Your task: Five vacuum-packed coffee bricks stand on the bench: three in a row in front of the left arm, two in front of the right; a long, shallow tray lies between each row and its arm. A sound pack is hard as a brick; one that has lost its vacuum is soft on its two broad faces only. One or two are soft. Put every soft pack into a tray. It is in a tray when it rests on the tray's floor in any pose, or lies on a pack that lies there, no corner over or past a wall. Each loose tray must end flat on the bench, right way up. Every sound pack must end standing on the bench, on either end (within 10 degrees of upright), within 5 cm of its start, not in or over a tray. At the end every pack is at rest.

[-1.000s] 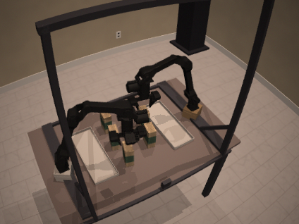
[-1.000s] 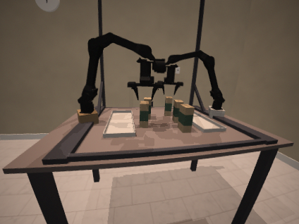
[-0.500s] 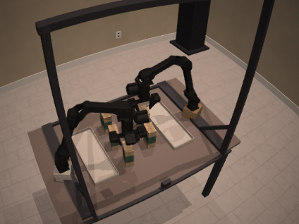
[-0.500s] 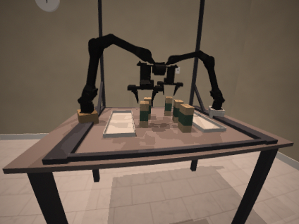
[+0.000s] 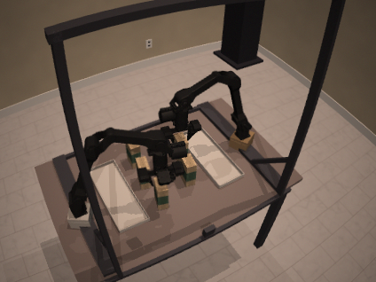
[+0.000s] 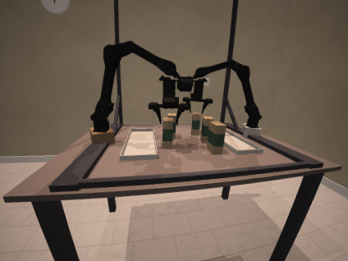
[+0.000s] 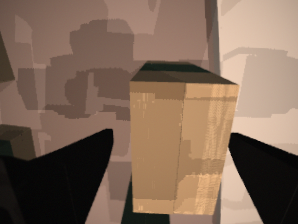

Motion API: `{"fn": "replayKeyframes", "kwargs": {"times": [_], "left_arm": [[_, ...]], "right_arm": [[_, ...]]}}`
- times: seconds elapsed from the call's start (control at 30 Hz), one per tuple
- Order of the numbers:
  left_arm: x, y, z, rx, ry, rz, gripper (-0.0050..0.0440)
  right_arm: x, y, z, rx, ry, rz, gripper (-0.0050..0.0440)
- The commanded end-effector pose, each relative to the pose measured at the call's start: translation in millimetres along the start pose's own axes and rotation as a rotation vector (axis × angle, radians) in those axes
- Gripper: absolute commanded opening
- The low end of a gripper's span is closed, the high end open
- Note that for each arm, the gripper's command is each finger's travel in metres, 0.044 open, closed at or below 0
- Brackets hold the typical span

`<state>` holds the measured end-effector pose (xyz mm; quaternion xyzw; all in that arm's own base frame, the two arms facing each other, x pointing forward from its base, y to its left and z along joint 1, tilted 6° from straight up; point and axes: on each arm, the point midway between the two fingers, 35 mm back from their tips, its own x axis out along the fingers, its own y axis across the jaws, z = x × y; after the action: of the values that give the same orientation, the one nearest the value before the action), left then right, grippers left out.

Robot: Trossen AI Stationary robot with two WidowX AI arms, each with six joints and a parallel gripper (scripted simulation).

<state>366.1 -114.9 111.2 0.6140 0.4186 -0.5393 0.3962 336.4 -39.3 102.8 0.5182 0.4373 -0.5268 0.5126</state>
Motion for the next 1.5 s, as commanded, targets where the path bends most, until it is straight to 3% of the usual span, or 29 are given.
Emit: {"fn": "replayKeyframes", "kwargs": {"times": [0.0, 0.87, 1.47], "left_arm": [[-0.2, 0.5, -0.1, 0.002, -0.004, 0.019, 0.0358], [31.9, 1.1, 0.0, 0.002, -0.004, 0.019, 0.0358], [52.0, 1.4, 0.1, 0.002, -0.004, 0.019, 0.0358]], "right_arm": [[1.7, 1.3, 0.7, -0.003, -0.001, 0.015, 0.0363], [33.8, 1.7, 0.7, -0.003, -0.002, 0.015, 0.0363], [35.0, 1.7, 0.6, -0.003, -0.002, 0.015, 0.0363]]}}
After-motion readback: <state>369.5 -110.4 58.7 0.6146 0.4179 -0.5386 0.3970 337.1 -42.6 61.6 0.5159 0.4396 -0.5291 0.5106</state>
